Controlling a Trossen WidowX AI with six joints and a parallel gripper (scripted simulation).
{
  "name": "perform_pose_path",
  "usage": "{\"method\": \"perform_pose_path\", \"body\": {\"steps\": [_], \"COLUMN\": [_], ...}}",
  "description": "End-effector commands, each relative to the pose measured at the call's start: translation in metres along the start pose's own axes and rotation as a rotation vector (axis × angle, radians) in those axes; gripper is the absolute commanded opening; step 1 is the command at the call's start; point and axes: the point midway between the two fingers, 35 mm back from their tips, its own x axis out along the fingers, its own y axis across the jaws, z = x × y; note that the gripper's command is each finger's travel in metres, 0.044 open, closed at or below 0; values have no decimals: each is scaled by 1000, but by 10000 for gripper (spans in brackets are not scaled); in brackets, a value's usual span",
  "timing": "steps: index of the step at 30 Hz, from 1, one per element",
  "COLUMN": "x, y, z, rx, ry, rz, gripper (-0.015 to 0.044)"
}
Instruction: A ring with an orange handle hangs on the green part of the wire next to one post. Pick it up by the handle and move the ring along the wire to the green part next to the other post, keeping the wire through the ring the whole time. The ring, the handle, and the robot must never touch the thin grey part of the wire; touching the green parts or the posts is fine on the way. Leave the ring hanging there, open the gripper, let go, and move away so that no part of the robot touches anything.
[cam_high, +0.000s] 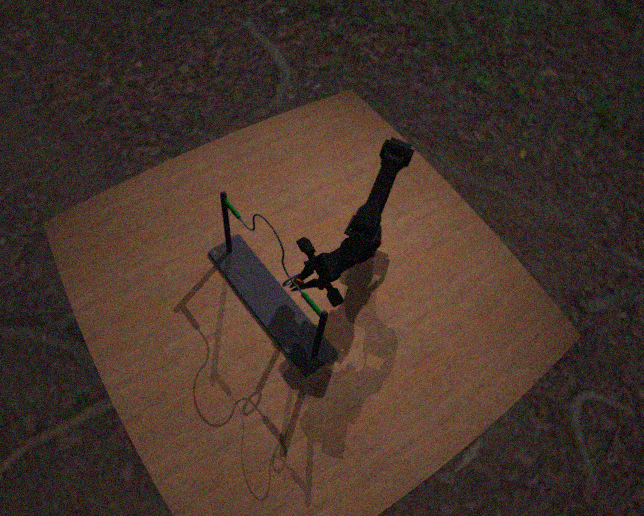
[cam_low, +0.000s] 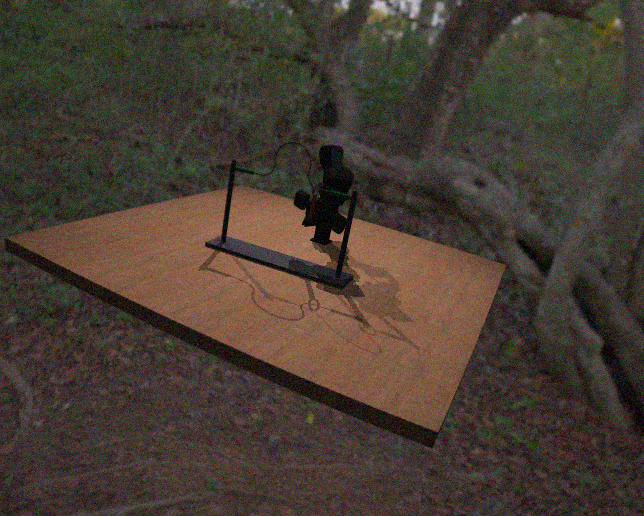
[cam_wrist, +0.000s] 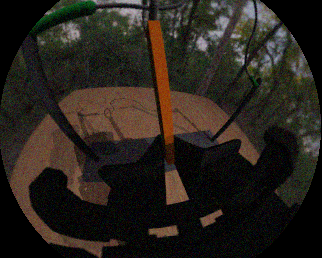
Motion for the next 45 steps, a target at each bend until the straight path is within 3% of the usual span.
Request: {"method": "perform_pose_path", "body": {"steps": [1, 45], "x": [-1, -14], "y": [11, 71], "z": [0, 10], "rx": [62, 198], "ry": [11, 23], "rz": [26, 94], "gripper": [-150, -150]}}
